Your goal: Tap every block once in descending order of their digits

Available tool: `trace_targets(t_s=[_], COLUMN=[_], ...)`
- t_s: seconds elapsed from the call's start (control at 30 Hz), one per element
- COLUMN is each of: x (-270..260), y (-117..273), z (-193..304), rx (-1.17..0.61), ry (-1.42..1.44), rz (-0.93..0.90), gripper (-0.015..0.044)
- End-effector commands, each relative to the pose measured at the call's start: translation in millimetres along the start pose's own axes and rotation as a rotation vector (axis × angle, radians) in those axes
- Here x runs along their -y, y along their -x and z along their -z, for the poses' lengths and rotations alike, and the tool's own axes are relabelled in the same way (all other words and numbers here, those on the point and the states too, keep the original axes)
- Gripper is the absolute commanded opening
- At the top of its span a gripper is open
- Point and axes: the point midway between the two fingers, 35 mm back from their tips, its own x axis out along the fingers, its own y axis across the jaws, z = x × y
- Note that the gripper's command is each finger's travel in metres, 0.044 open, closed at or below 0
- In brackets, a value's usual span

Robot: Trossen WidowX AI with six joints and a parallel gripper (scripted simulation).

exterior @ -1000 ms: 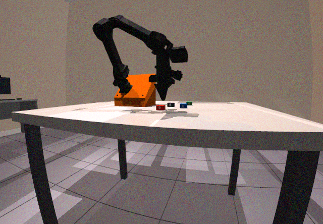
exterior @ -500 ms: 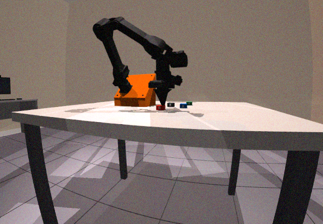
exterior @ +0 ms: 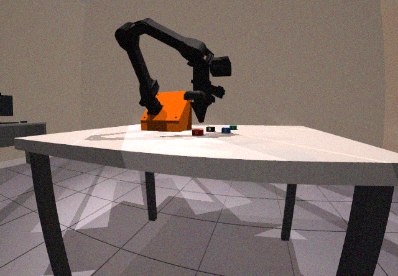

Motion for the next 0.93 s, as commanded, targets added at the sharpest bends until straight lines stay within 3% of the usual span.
trace_targets(t_s=[0.0, 0.37, 0.63, 0.9], x=[-34.4, -220.5, -336.7, -340.7], y=[14.6, 70.9, 85.1, 85.1], z=[-17.5, -34.1, 18.4, 21.3], rx=[0.021, 0.013, 0.002, 0.003], ry=[0.017, 0.034, -0.001, -0.003], rz=[-0.038, -0.094, -0.021, -0.016], gripper=[0.0125, 0.04, 0.04, 0.04])
